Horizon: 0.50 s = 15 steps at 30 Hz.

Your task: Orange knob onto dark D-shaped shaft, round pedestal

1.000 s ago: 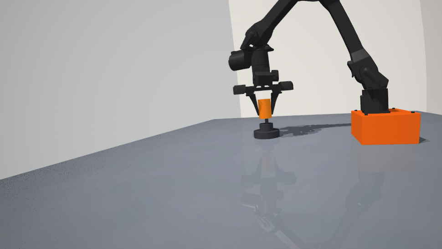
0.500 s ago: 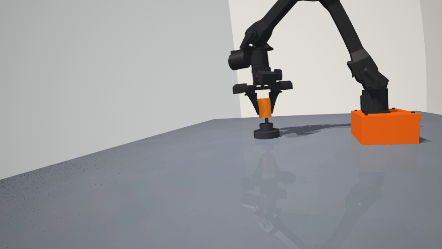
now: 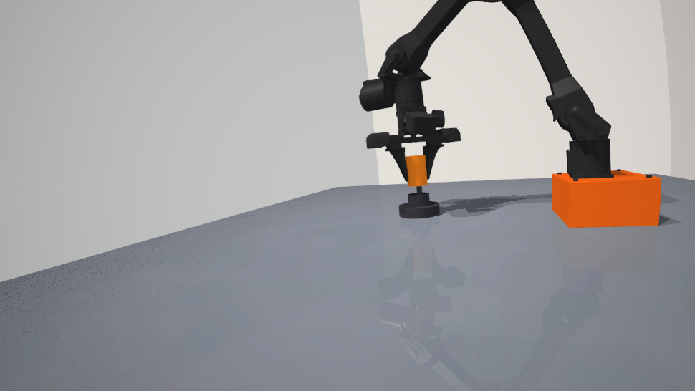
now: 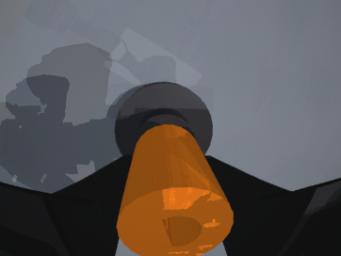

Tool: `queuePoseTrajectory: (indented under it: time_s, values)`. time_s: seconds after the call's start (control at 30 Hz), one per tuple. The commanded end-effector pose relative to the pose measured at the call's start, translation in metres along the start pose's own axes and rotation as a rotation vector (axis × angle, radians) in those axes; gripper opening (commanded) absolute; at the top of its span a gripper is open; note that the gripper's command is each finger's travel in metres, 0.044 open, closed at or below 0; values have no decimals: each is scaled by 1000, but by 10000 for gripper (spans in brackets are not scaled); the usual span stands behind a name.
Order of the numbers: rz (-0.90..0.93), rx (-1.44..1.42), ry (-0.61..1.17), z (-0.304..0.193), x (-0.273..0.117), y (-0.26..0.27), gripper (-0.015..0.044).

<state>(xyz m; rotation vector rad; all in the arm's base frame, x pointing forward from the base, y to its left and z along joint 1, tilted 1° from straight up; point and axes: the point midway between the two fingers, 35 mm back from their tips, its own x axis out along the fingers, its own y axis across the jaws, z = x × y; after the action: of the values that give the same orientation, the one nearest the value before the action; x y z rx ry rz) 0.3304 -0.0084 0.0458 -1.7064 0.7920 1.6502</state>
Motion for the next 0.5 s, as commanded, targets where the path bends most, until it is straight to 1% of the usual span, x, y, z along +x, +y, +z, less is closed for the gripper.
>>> queuePoseTrajectory:
  time_s: [0.0, 0.33, 0.47]
  values:
    - [-3, -3, 2, -1, 1, -1, 0]
    - [-3, -3, 2, -1, -5, -1, 0]
    - [-3, -89, 2, -1, -5, -1, 0]
